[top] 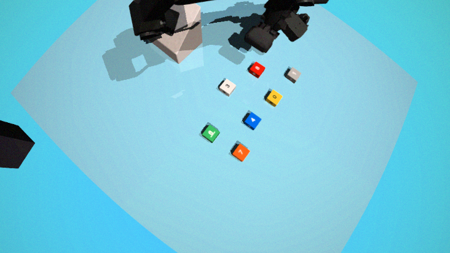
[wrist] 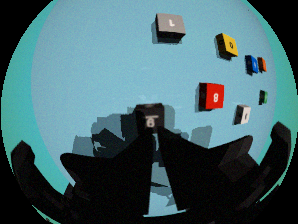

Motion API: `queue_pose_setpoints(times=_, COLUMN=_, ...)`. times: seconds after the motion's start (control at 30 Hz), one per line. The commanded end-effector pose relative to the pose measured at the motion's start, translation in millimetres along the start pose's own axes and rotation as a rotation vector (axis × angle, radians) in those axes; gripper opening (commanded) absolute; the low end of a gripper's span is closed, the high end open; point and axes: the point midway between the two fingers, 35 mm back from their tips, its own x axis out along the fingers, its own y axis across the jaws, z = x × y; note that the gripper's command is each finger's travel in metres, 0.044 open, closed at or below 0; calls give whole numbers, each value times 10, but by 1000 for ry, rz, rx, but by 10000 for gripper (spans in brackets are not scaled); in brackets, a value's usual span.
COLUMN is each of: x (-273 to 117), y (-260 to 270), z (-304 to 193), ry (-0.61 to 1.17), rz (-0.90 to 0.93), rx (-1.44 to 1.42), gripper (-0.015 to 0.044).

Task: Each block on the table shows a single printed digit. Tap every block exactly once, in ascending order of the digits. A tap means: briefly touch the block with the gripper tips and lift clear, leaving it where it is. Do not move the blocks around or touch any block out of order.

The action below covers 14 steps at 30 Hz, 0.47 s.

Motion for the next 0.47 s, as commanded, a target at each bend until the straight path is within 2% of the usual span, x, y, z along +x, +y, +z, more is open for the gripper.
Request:
queue_pose_setpoints(times=0.0, x=-107, y=42, z=29, ry=2, rz=8, rx=10, gripper=72)
queue_pose_setpoints(times=0.27, x=-818, y=463, z=131, ry=2, rz=14, rx=9, gripper=283)
queue_pose_setpoints(times=0.4, x=-879, y=492, z=127, ry=2, rz=13, rx=10, gripper=387)
queue_pose_setpoints(times=0.43, x=-879, y=492, z=127, ry=2, rz=13, rx=10, gripper=387)
